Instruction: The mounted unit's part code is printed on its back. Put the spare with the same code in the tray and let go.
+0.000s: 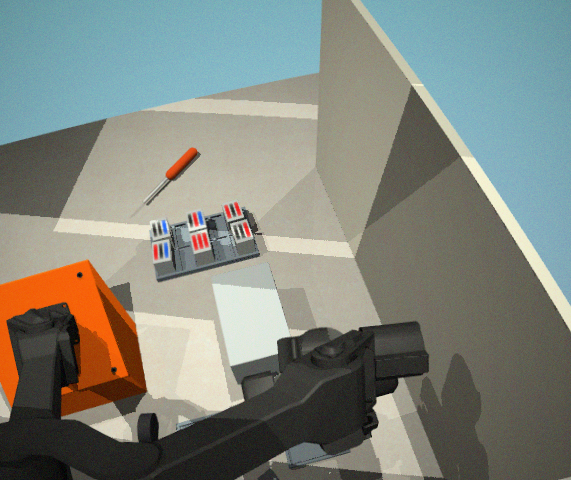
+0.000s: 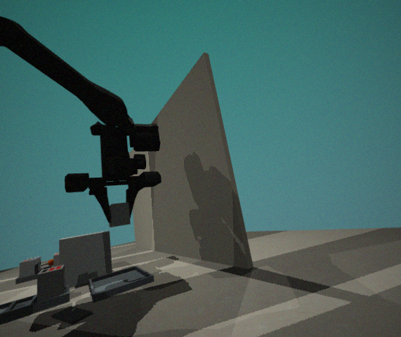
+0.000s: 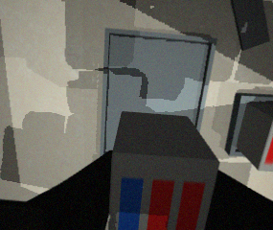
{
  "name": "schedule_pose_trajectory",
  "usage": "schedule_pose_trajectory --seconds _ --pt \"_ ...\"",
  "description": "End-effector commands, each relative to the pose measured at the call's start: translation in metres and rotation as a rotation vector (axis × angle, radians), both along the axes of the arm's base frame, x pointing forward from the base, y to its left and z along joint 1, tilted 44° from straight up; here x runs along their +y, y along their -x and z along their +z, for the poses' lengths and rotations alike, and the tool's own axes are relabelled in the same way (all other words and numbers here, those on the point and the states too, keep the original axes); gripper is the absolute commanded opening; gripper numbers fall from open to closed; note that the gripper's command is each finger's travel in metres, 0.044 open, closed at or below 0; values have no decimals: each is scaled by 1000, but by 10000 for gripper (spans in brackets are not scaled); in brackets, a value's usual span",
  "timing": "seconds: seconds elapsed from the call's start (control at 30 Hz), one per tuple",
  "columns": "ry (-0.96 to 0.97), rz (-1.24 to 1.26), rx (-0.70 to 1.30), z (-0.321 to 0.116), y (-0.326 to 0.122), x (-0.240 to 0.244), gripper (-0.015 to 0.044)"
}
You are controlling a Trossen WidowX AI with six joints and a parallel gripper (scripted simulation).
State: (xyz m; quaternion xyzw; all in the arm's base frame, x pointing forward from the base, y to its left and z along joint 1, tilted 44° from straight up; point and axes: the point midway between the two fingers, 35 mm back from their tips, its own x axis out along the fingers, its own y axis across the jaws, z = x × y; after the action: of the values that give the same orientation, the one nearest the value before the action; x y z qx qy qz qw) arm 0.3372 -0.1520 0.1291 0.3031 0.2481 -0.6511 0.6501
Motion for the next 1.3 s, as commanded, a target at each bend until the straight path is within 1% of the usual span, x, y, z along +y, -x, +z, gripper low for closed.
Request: schedule_pose_trajectory --seconds 0.0,1.27 --pt "-4 6 6 -5 0 -2 0" --pt "-2 6 6 -34 -1 -30 0"
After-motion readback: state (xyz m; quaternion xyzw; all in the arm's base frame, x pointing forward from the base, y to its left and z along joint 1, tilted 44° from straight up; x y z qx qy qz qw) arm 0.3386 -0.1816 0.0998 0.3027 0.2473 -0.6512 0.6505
